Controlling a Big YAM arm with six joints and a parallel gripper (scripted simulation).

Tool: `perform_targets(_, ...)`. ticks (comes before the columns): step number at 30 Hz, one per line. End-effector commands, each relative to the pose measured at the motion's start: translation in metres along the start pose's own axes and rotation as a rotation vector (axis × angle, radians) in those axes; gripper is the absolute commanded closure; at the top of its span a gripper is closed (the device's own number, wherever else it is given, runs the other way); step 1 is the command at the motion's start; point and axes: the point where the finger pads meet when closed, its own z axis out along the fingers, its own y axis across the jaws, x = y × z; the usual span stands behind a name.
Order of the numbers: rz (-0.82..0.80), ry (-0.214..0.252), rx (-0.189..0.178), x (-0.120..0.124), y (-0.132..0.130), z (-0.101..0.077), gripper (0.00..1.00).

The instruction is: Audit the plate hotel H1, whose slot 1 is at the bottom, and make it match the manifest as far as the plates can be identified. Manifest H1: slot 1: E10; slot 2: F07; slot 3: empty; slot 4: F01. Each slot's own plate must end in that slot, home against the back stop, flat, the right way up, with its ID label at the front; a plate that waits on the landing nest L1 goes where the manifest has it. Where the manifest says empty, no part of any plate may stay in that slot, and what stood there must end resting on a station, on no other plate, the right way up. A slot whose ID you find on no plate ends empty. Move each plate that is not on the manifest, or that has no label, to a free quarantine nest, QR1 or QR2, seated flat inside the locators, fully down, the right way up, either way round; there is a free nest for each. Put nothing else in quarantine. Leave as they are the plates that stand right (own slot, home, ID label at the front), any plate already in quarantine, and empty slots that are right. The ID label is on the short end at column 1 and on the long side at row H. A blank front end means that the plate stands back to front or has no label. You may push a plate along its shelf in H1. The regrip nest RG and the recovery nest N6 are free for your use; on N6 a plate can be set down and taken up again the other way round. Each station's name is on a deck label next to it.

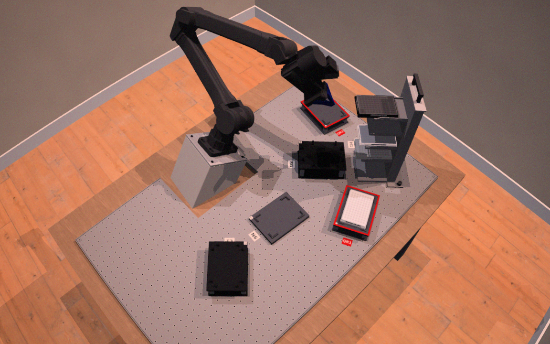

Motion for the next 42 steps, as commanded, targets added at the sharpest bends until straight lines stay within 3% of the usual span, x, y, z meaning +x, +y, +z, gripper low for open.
perform_targets(1, -0.037, -0.029, 0.003, -0.017, 0.006, -0.007, 1.00)
perform_targets(7, -0.037, -0.029, 0.003, -0.017, 0.006, -0.007, 1.00)
perform_targets(8, -0.039, -0.014, -0.005, -0.005, 0.003, 0.000, 1.00)
perform_targets(15, -0.055, -0.051, -0.003, -0.037, 0.011, -0.006, 1.00)
perform_targets(36, -0.053, -0.055, -0.004, -0.047, 0.011, 0.003, 1.00)
perform_targets(39, -0.040, -0.041, -0.005, -0.038, 0.008, 0.007, 1.00)
perform_targets(42, -0.053, -0.055, -0.004, -0.049, 0.011, 0.005, 1.00)
